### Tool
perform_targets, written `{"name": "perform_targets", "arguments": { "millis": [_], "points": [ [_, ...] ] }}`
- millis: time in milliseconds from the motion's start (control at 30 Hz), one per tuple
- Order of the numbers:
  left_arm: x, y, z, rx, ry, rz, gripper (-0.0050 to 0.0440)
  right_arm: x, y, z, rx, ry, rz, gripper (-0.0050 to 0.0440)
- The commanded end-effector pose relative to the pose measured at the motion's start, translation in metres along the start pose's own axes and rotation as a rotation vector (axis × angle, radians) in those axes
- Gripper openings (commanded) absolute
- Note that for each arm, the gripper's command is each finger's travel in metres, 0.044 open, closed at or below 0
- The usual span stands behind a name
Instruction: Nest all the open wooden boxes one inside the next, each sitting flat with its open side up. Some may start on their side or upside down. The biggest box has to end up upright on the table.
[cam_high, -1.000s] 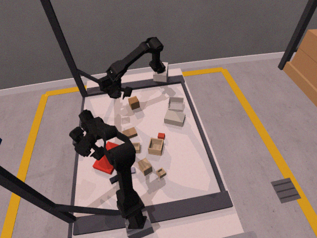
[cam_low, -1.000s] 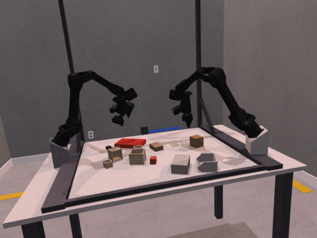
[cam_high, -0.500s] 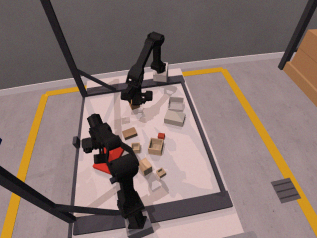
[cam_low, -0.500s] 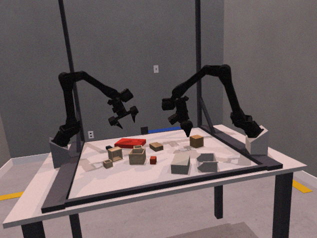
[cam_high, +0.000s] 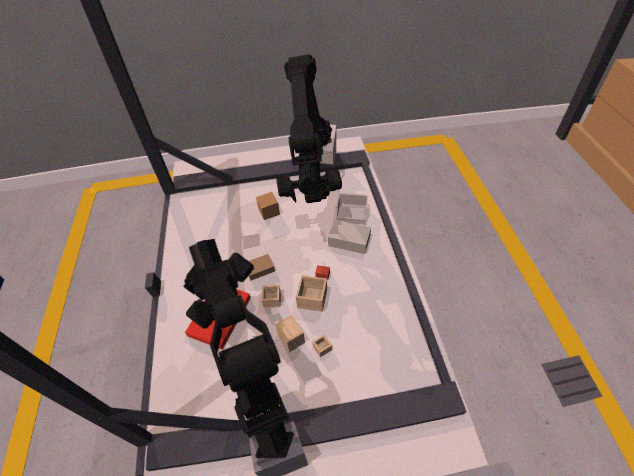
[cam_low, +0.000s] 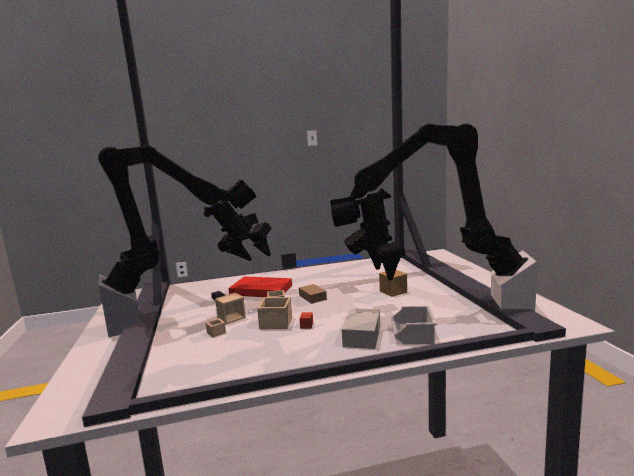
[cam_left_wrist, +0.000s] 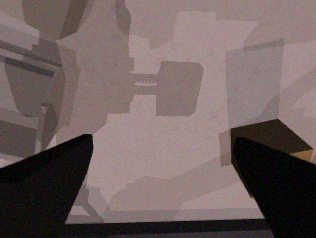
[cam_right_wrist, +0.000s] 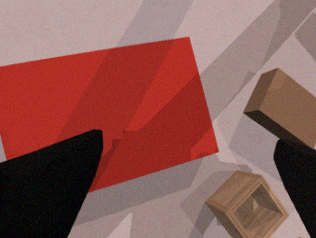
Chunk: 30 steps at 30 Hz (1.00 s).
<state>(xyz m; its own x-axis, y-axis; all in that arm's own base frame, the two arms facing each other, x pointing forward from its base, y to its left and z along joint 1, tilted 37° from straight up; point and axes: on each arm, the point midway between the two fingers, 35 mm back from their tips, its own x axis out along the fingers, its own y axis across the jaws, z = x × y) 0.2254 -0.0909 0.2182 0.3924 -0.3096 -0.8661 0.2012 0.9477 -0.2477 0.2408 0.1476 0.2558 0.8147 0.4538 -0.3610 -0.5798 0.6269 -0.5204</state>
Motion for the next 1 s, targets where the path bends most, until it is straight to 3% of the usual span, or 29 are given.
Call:
{"name": "perform_targets", "arguments": {
  "millis": [0, 333, 533, 967],
  "points": [
    [-0.016, 0.028, -0.007, -0.045, -0.041, -0.007, 0.04, -0.008, -0.014, -0.013, 0.231, -0.008, -0.116, 0.04],
    [-0.037, 0.075, -0.031, -0.172, -0.127, 0.01, 0.04, -0.02, -0.036, -0.051, 0.786, -0.076, -0.328, 0.04],
    [-0.043, 0.086, -0.038, -0.208, -0.163, 0.019, 0.04, -0.024, -0.042, -0.062, 0.96, -0.121, -0.388, 0.04],
    [-0.045, 0.087, -0.037, -0.213, -0.168, 0.024, 0.04, -0.022, -0.044, -0.061, 0.974, -0.107, -0.383, 0.04]
  ]
}}
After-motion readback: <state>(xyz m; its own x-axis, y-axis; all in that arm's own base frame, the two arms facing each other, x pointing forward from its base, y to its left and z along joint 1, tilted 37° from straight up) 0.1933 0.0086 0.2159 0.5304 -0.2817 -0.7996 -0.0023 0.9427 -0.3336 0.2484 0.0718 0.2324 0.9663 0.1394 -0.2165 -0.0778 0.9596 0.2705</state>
